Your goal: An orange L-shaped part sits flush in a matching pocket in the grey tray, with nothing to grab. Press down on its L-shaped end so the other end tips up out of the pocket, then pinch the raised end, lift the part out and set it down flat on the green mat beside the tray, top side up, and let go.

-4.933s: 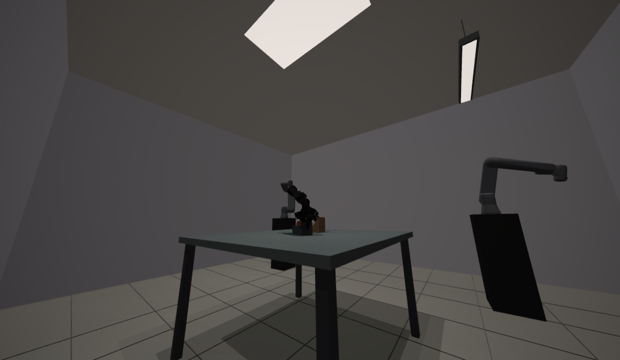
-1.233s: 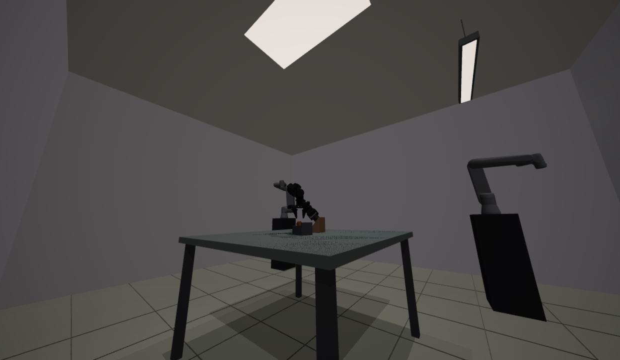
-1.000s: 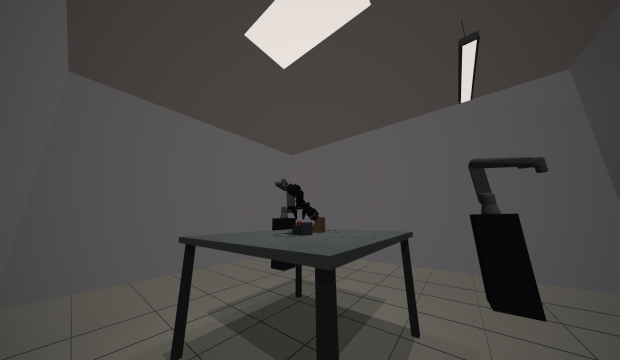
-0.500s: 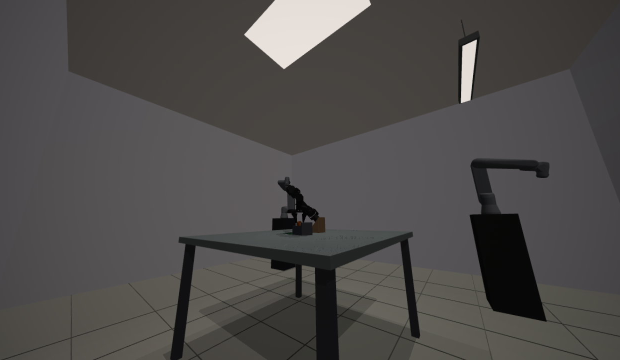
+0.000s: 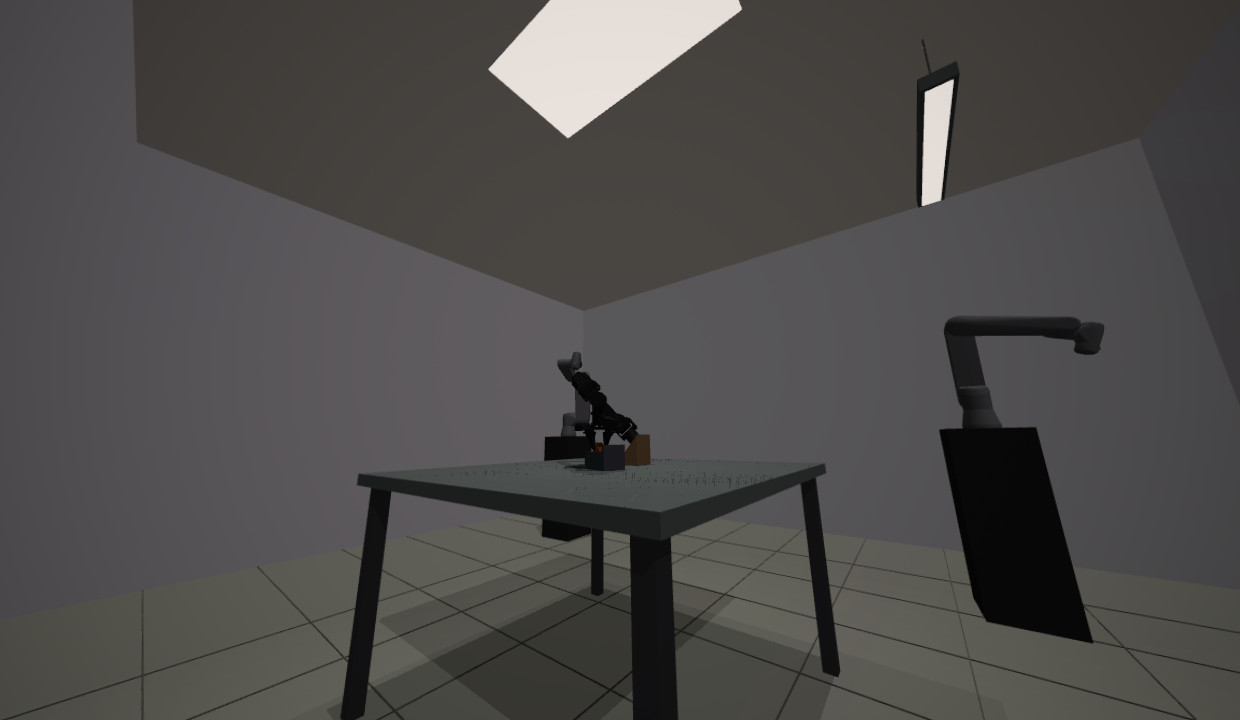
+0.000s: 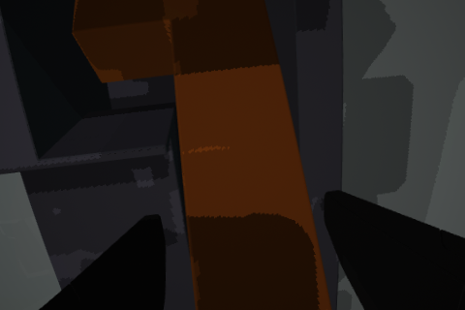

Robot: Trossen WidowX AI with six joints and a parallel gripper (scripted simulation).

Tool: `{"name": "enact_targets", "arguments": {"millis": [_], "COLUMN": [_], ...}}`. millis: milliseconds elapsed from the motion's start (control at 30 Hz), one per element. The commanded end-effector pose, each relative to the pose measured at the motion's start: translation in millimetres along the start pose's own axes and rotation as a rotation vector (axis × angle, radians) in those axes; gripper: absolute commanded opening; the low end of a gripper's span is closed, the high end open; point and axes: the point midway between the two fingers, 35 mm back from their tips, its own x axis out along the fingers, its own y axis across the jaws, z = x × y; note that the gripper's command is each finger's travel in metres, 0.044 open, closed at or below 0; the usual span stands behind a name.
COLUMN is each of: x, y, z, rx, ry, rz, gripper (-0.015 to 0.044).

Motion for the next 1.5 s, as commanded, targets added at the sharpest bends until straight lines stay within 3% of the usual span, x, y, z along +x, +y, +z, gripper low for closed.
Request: {"name": "enact_targets", "arguments": {"millis": [0, 333, 433, 1467], "x": [-0.4, -0.4, -0.4, -37.5], "y": [0.1, 0.1, 0.1, 0.1], "z": [0.1, 0.1, 0.1, 0.7], "rx": [0.001, 0.001, 0.001, -0.004], "ry": [0.0, 0.0, 0.0, 0.0], "rz": [0.001, 0.001, 0.001, -0.002], "gripper": [0.0149, 0.0062, 0.0, 0.0]}}
